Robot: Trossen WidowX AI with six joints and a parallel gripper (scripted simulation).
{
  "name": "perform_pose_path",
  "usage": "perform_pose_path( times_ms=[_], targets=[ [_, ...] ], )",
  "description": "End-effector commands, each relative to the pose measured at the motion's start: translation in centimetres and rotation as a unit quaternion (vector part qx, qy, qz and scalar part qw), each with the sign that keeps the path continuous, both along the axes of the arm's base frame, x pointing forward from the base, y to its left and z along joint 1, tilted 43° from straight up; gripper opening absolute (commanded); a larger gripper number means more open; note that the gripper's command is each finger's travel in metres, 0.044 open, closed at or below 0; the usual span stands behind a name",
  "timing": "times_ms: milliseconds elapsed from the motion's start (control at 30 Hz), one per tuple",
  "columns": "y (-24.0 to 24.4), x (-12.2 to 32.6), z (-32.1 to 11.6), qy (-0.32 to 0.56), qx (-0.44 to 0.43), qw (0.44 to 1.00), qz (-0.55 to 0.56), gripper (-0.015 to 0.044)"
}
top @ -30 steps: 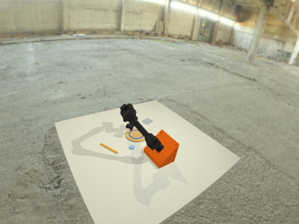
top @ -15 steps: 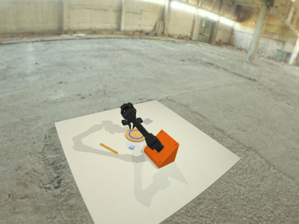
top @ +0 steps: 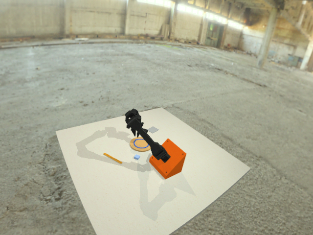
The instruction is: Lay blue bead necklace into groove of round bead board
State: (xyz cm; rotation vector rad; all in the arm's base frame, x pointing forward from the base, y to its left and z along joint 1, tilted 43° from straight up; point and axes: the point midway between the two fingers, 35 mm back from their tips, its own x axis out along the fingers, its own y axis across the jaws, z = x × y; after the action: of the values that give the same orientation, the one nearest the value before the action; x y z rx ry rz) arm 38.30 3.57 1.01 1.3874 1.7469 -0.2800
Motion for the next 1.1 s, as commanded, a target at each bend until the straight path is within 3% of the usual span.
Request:
perform_pose_path(
  times_ms=[0,1067],
  targets=[
    [-0.3,0.3,0.4,0.046,-0.004,0.997,-0.055,0.012],
    [2.2,0.4,-2.2,0.045,-0.003,0.997,-0.055,0.012]
  ],
)
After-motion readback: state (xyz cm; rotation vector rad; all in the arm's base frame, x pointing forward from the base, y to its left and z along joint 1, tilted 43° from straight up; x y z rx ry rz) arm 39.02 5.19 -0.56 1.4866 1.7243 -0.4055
